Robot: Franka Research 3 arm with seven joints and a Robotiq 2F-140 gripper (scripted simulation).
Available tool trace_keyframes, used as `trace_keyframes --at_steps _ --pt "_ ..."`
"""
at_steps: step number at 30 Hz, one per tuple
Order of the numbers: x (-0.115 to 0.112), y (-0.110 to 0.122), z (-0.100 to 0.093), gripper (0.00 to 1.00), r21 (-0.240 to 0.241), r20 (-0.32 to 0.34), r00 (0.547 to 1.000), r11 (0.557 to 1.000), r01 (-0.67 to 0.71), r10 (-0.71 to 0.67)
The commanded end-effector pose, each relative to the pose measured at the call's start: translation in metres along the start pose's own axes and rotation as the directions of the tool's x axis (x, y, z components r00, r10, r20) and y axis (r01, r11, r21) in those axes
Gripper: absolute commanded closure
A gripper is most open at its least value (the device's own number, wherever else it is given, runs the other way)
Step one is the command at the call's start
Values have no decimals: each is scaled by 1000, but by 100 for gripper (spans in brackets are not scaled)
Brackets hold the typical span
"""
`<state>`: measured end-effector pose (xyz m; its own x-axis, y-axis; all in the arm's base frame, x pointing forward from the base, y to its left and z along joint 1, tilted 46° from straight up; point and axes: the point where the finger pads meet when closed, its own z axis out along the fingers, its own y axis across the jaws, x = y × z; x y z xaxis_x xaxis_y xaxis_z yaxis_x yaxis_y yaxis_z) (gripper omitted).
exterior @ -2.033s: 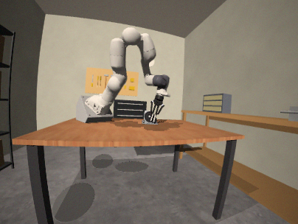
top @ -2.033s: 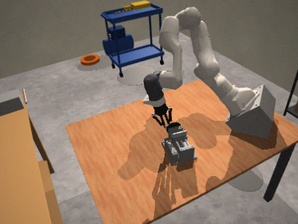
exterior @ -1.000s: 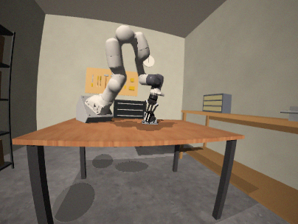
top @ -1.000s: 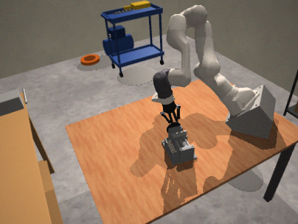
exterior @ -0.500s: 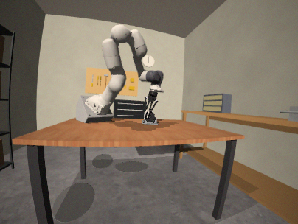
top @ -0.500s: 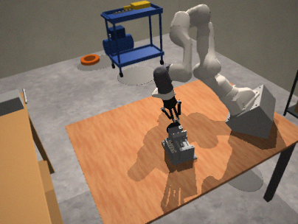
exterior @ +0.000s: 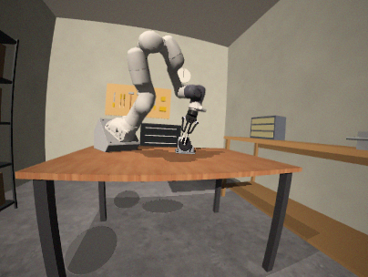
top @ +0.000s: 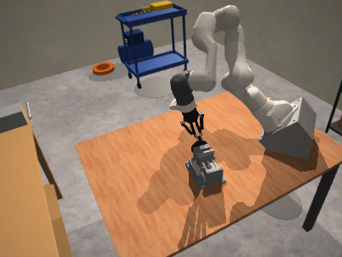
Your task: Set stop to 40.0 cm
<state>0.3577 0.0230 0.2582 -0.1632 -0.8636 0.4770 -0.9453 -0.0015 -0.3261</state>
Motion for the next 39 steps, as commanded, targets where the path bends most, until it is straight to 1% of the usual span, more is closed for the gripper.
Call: trace_keyframes --at_steps 1,3,9,18,20,25,29,34,39 --pt "0 -12 -4 96 9 3 1000 1000 4 -4" --pt "0 -12 -4 96 9 3 1000 1000 4 -4" --pt "0 -26 -3 96 9 3 1000 1000 4 -4" --pt "0 -42 7 96 9 3 1000 1000 4 -4" --pt "0 -42 7 96 9 3 1000 1000 4 -4" --pt "0 -48 17 96 9 3 1000 1000 4 -4" --pt "0 -51 29 96 9 3 1000 1000 4 -4" --pt "0 -47 45 96 9 3 1000 1000 4 -4" --pt "0 -43 52 96 9 3 1000 1000 4 -4"
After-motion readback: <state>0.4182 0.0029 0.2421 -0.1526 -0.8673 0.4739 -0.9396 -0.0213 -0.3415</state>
